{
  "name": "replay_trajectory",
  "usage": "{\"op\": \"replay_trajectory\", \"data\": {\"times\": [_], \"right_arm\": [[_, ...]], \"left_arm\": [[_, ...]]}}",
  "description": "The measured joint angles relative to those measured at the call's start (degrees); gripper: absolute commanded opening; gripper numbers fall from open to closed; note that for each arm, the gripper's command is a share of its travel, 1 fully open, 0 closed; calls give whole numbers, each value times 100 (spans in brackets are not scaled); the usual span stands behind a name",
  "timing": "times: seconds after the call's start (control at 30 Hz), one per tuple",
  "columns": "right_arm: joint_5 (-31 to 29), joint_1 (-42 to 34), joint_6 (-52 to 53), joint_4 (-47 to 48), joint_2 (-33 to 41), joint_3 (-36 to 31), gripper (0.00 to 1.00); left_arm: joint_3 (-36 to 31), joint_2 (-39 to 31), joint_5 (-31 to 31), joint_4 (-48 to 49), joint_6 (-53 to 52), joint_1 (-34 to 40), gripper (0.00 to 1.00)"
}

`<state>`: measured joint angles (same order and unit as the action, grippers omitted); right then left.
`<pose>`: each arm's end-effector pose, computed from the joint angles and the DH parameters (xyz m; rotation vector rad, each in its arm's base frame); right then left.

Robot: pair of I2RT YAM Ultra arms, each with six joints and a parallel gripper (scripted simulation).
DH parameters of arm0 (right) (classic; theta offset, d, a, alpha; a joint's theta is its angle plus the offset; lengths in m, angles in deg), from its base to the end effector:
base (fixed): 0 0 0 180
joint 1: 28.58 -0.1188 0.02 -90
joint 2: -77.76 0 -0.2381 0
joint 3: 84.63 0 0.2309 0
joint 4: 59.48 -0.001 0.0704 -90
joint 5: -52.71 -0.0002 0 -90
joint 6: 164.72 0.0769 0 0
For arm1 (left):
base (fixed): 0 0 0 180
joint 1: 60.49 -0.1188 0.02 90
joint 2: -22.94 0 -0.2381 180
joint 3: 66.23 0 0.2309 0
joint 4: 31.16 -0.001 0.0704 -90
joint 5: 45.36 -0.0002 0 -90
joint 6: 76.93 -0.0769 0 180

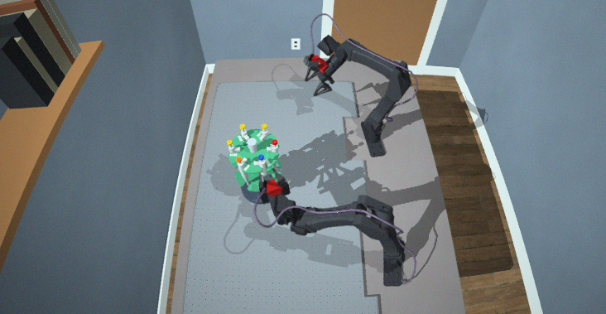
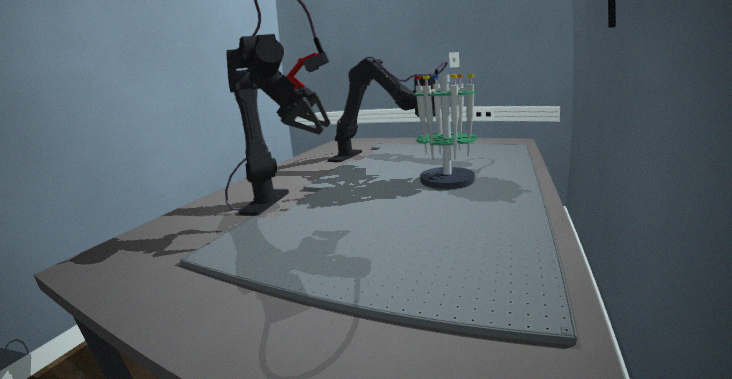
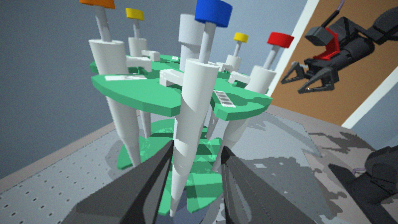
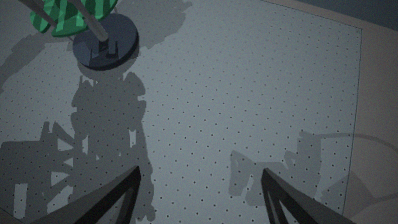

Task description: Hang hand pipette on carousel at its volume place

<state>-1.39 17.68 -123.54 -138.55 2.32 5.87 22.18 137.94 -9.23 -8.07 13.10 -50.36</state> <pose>0.2000 -0.1423 0.2899 -0.2313 2.3783 0.1154 0.4250 -0.1380 0.2240 0.8565 1.4486 -0.8949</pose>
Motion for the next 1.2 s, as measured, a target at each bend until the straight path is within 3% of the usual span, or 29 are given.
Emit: {"op": "replay_trajectory", "data": {"times": [0.33, 1.2], "right_arm": [[0, 0, 0, 0, 0, 0, 100], [0, 0, 0, 0, 0, 0, 100]], "left_arm": [[-7, -94, 452, 166, 0, 70, 50], [-4, -94, 503, 168, 0, 70, 50]]}}
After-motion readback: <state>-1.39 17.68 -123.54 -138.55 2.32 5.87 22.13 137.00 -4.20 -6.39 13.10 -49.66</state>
